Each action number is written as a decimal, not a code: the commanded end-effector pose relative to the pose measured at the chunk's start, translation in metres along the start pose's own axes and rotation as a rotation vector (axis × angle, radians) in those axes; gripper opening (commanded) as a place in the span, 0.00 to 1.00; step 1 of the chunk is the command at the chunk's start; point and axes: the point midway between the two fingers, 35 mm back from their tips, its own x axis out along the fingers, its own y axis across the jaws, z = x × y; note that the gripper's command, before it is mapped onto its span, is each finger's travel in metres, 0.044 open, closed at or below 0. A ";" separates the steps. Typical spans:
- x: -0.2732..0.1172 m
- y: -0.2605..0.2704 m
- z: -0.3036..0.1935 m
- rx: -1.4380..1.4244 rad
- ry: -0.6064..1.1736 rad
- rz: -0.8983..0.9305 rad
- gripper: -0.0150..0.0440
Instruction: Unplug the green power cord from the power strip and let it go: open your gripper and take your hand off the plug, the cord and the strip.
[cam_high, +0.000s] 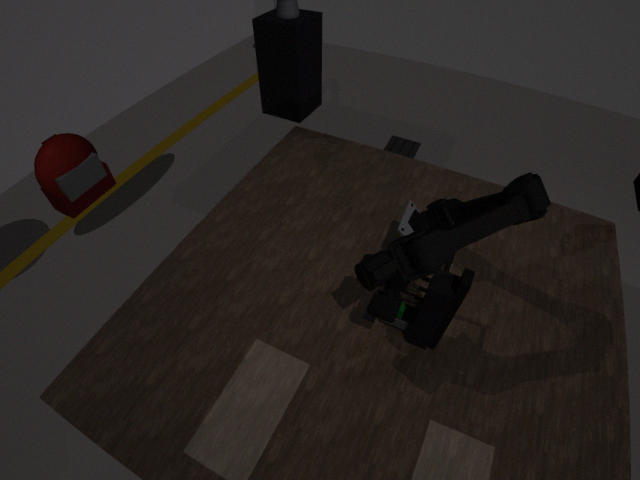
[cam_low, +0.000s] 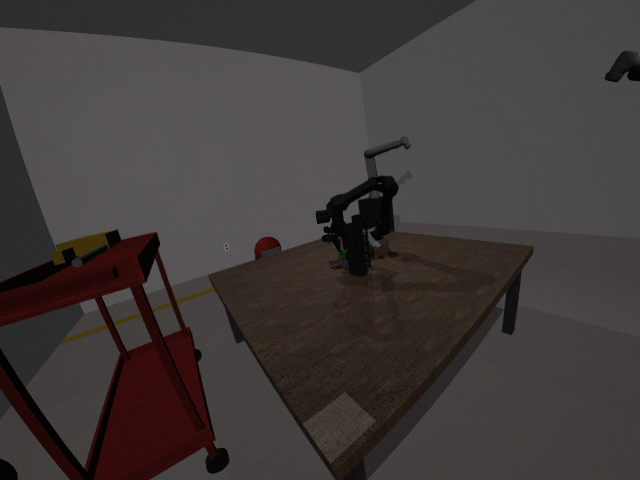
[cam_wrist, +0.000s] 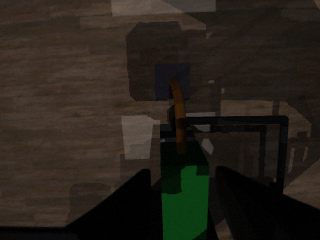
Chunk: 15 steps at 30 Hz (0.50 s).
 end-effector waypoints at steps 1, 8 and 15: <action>-0.001 -0.001 -0.007 0.004 0.003 0.002 0.53; 0.003 -0.001 -0.007 0.004 0.003 0.002 0.53; 0.012 -0.001 -0.007 0.004 0.004 0.002 0.53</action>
